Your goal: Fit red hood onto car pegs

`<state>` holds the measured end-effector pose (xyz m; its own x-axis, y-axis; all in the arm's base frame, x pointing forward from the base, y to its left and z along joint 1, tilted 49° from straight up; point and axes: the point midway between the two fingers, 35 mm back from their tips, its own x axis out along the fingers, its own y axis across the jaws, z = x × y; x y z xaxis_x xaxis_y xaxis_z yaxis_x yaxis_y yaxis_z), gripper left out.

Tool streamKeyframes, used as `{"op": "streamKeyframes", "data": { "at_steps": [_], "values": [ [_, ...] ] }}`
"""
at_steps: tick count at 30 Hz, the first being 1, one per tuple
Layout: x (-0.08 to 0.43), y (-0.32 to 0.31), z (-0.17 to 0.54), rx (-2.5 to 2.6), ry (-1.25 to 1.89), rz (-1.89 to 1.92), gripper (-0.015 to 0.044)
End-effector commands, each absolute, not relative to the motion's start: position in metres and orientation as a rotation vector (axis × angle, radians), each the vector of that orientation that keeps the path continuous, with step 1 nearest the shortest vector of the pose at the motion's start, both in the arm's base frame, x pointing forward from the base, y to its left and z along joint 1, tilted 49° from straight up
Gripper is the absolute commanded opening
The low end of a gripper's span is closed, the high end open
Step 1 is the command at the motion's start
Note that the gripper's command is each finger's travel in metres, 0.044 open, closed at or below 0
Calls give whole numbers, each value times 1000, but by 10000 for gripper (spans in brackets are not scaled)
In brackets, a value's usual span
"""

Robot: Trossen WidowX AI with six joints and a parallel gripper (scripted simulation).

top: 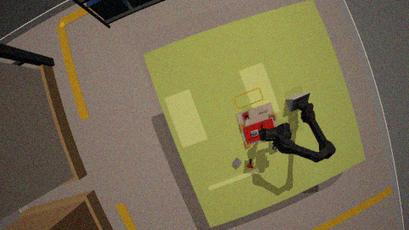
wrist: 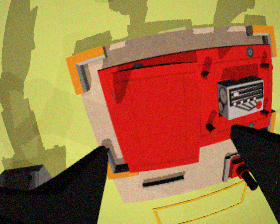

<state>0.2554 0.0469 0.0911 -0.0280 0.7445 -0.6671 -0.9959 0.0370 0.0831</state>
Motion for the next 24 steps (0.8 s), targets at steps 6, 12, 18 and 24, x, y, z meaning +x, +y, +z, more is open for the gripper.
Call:
{"op": "streamKeyframes", "data": {
  "at_steps": [6, 12, 18, 24],
  "values": [
    [253, 53, 86, -487, 648, 1491, 440],
    [253, 57, 83, -486, 648, 1491, 440],
    [253, 60, 80, -486, 647, 1492, 440],
    [252, 63, 77, -486, 647, 1492, 440]
  ]
}}
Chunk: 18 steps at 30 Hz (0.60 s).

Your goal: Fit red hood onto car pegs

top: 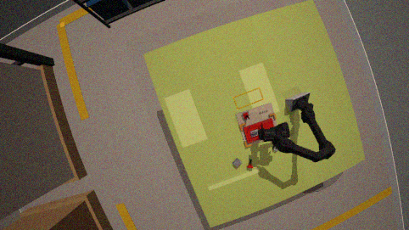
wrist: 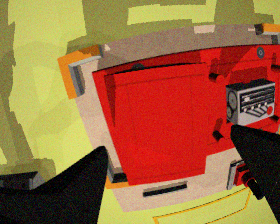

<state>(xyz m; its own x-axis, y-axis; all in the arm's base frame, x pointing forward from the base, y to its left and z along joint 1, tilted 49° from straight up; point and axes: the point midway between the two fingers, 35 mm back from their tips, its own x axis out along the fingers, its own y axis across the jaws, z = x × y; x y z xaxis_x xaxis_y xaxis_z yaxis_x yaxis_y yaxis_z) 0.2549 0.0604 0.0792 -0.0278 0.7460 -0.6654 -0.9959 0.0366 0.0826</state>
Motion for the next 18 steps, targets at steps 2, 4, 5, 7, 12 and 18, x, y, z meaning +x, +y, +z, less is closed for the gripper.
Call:
{"op": "streamKeyframes", "data": {
  "at_steps": [2, 4, 5, 7, 12, 18],
  "values": [
    [252, 64, 76, -485, 646, 1492, 440],
    [252, 65, 75, -485, 646, 1492, 440],
    [252, 66, 74, -485, 646, 1492, 440],
    [252, 67, 73, -485, 646, 1492, 440],
    [252, 68, 72, -484, 645, 1493, 440],
    [252, 70, 71, -485, 645, 1493, 440]
  ]
}}
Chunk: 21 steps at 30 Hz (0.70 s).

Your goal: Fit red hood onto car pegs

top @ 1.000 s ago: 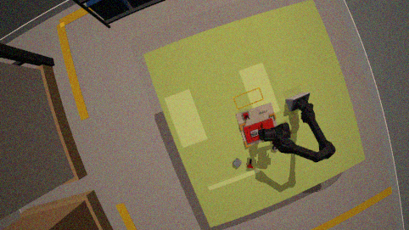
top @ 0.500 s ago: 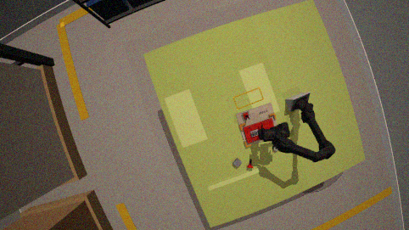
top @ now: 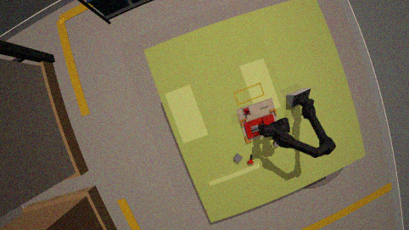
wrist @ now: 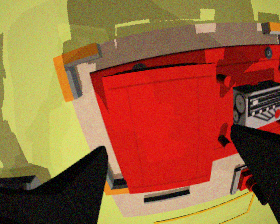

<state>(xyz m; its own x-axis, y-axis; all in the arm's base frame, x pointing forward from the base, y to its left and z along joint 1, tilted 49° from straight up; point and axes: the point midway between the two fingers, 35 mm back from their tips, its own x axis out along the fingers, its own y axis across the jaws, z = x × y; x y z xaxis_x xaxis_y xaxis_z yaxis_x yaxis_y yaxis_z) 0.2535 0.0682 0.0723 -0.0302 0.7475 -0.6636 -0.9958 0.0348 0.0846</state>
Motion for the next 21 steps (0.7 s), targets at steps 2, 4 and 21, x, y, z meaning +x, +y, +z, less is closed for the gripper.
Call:
{"op": "streamKeyframes", "data": {
  "at_steps": [2, 4, 21],
  "values": [
    [252, 71, 70, -485, 645, 1493, 440],
    [252, 72, 69, -485, 645, 1493, 440],
    [251, 78, 64, -484, 645, 1493, 440]
  ]
}}
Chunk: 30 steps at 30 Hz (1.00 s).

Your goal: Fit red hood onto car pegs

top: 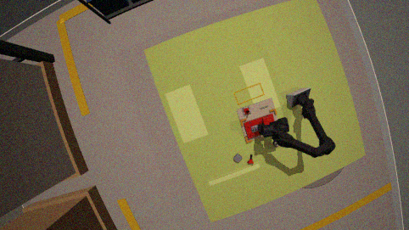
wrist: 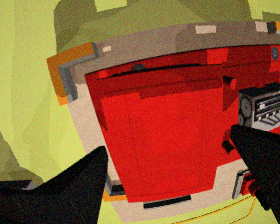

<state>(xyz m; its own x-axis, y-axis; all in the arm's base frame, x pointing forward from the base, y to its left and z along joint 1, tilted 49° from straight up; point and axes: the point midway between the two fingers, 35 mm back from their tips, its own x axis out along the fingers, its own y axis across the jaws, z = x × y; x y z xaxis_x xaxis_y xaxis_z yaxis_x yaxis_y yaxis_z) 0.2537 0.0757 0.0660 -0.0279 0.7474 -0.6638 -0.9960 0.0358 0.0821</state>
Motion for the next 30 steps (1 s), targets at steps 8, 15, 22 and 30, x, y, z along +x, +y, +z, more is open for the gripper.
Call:
{"op": "streamKeyframes", "data": {
  "at_steps": [8, 15, 22, 30],
  "values": [
    [251, 81, 61, -484, 645, 1493, 440],
    [251, 83, 59, -484, 645, 1493, 440],
    [253, 82, 61, -496, 639, 1490, 361],
    [253, 82, 61, -496, 639, 1490, 307]
  ]
}}
